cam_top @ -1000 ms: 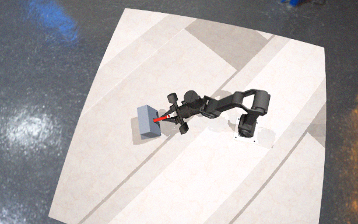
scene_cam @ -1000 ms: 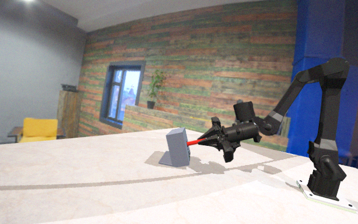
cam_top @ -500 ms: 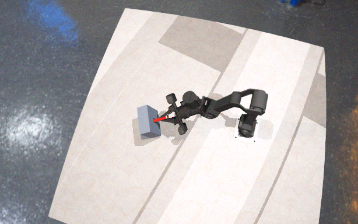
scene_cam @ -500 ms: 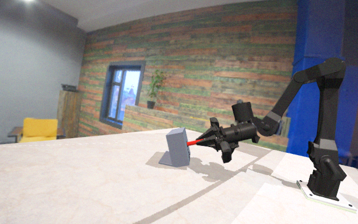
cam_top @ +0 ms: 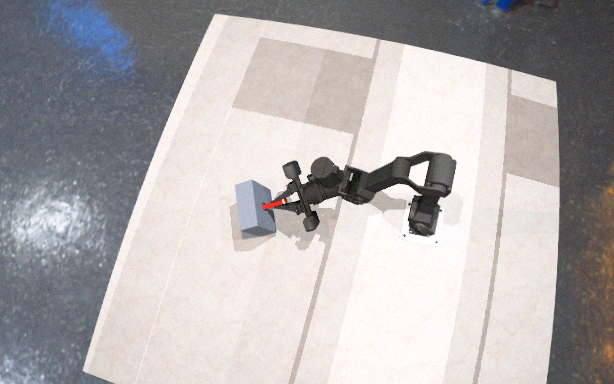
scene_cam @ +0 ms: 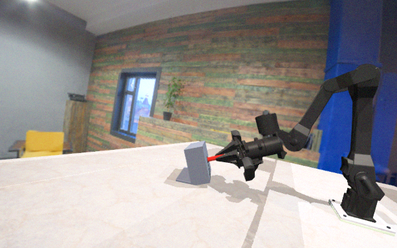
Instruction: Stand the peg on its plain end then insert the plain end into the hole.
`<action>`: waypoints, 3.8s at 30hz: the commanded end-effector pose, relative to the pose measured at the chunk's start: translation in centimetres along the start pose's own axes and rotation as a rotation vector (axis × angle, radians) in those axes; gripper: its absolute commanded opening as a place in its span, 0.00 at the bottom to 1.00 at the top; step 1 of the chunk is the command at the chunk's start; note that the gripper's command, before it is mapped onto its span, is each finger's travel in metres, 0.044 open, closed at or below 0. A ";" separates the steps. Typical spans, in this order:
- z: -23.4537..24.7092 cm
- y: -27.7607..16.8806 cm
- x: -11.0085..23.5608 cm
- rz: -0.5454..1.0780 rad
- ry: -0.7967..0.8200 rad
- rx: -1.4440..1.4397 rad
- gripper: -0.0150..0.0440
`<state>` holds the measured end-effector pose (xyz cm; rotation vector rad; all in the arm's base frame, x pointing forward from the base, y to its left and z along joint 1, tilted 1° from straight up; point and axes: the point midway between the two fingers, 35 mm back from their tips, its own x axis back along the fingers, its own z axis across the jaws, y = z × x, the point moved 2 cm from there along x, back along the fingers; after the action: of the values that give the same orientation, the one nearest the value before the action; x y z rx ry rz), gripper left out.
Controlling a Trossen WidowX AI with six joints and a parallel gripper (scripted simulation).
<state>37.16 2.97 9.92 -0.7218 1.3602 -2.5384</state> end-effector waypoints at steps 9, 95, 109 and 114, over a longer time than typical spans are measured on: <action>0.2 -0.2 -0.5 0.004 0.007 0.000 0.25; 0.9 -0.3 3.2 0.001 0.005 0.003 1.00; 1.0 -0.3 4.6 0.001 0.007 0.003 1.00; 1.0 -0.3 5.1 0.001 0.007 0.003 1.00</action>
<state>33.64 0.62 12.23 -0.7105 1.3618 -2.5461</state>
